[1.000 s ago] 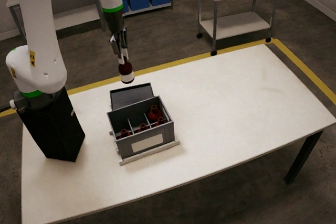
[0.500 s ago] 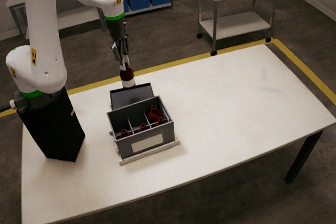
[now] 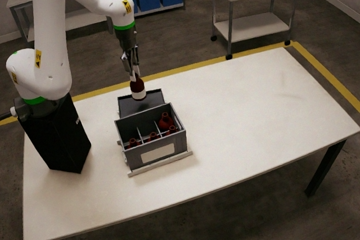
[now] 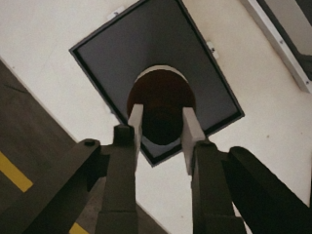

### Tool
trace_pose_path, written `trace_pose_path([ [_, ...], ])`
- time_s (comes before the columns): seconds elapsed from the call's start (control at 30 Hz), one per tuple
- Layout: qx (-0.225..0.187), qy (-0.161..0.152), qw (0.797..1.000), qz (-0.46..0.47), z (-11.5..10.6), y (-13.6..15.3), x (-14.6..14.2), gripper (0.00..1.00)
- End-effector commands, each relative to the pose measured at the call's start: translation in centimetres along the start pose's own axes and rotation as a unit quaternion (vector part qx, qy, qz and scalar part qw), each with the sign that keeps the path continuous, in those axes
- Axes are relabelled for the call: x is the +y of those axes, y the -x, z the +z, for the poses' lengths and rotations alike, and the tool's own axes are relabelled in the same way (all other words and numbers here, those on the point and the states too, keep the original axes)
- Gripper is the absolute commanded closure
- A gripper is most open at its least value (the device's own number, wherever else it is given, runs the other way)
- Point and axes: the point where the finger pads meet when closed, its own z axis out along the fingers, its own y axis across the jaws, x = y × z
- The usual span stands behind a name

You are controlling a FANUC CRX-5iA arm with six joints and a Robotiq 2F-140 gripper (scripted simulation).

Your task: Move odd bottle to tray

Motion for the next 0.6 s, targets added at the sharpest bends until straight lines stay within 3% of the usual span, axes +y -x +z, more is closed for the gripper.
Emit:
trace_pose_path([
  [0.0,0.0,-0.001,1.0,0.0,0.8,0.0,-0.1,0.9],
  [0.57,0.0,-0.001,1.0,0.0,3.9,0.0,-0.1,0.9],
])
